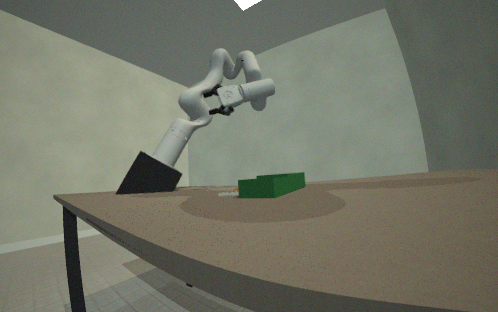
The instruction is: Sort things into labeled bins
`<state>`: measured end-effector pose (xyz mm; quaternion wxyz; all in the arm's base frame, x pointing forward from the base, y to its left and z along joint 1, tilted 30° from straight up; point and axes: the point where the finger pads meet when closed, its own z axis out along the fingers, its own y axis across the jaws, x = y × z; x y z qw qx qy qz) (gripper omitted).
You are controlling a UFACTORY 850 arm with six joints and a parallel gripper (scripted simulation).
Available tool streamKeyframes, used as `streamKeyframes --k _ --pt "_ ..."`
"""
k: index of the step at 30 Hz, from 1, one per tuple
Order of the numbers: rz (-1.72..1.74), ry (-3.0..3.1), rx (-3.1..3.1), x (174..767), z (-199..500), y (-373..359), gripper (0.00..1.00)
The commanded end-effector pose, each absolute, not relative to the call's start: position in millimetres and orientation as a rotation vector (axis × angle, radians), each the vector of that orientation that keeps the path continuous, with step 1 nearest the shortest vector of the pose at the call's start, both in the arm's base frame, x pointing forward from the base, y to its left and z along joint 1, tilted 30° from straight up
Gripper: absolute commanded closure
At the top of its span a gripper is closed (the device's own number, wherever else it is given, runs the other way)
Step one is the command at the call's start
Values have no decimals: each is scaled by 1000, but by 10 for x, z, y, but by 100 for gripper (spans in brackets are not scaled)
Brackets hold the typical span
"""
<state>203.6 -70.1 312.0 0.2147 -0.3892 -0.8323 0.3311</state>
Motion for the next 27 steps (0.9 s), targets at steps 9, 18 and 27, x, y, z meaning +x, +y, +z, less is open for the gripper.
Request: streamKeyframes --k 9,18,27 --pt "918 -2309 -1080 2039 3123 -702 0" --pt "918 -2309 -1080 2059 3051 -666 93" --pt "918 -2309 -1080 2242 2400 -341 93"
